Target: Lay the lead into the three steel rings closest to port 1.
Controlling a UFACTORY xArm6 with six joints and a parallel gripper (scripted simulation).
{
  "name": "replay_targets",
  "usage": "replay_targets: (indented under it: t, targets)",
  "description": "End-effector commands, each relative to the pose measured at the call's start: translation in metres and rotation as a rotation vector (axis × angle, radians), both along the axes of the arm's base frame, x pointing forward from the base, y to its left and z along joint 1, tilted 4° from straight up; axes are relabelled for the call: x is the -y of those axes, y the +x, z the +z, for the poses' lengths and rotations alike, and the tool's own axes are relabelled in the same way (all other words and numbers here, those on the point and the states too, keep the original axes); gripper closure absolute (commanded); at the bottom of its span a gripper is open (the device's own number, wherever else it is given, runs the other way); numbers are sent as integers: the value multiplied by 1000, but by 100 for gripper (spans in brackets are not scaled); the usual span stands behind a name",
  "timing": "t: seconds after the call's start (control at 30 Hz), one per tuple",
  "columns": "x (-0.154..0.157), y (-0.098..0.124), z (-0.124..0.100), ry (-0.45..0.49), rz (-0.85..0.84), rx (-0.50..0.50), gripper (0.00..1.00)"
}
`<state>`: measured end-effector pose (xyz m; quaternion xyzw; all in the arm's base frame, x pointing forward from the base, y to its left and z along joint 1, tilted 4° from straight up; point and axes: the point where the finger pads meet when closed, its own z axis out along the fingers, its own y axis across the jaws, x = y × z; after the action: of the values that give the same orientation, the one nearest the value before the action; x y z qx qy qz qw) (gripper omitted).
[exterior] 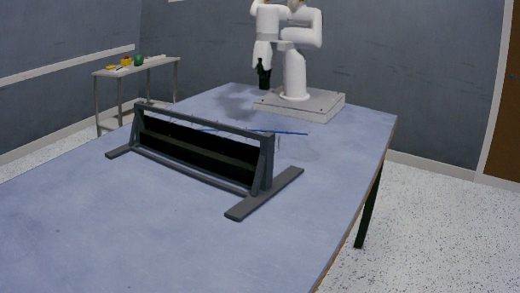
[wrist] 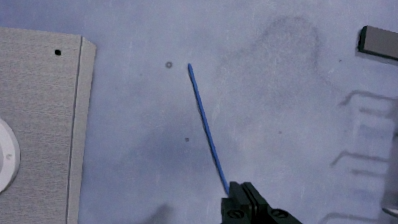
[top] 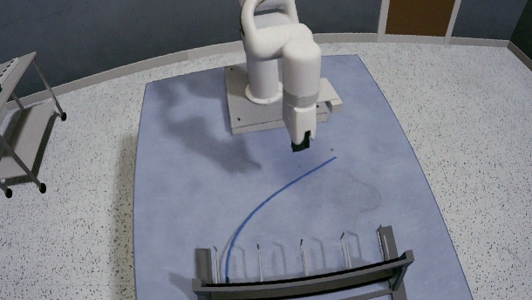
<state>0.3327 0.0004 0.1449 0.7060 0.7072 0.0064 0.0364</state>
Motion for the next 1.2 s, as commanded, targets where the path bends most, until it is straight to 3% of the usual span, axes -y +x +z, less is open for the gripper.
replay_targets:
  t: [0.0, 0.3, 0.37, 0.6, 0.63, 1.17]
  targets:
    - [0, 1, 1, 0, 0, 4, 100]
    - [-3, -1, 1, -4, 66, 1, 100]
    - [-8, -4, 1, -12, 190, -4, 100]
    - [-12, -8, 0, -20, 315, -10, 100]
    - [-12, -8, 0, -20, 315, -10, 67]
    - [-12, -8, 0, -20, 315, -10, 67]
